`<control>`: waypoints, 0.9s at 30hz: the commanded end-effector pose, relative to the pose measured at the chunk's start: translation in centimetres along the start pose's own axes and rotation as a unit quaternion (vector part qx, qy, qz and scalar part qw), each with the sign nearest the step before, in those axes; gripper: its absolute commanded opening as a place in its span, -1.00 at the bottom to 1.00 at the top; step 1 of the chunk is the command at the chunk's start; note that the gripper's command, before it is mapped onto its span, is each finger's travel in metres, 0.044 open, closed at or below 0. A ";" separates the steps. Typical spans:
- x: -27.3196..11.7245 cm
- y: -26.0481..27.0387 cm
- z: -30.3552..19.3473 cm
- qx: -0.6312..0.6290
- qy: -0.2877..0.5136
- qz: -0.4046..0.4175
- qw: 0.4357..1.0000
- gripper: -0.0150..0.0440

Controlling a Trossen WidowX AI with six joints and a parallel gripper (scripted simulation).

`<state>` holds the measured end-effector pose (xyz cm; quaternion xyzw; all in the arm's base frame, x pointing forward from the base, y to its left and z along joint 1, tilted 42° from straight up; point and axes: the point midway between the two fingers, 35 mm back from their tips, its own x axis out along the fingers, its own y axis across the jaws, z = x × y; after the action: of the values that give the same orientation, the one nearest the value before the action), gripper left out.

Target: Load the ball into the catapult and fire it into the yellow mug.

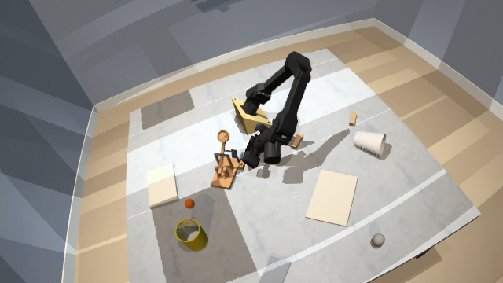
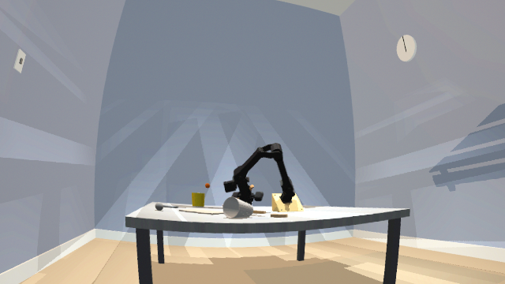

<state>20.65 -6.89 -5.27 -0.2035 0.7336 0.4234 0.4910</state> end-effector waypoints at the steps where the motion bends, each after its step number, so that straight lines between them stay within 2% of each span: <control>1: -6.7 -0.6 -2.0 0.000 -0.004 -0.021 1.000 -0.49; 5: -10.3 0.1 -3.5 -0.001 -0.004 -0.024 1.000 -0.49; 9: -10.9 0.3 -3.8 -0.001 -0.004 -0.024 1.000 -0.49; 10: -8.8 -0.3 -2.9 0.005 -0.008 -0.020 1.000 -0.40; 25: -10.7 -8.4 -4.3 0.214 -0.132 -0.038 0.967 0.93; 27: -10.9 -9.5 -4.7 0.242 -0.149 -0.040 0.958 1.00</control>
<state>28.44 -15.76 1.94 -0.0837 0.7282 0.2740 0.6226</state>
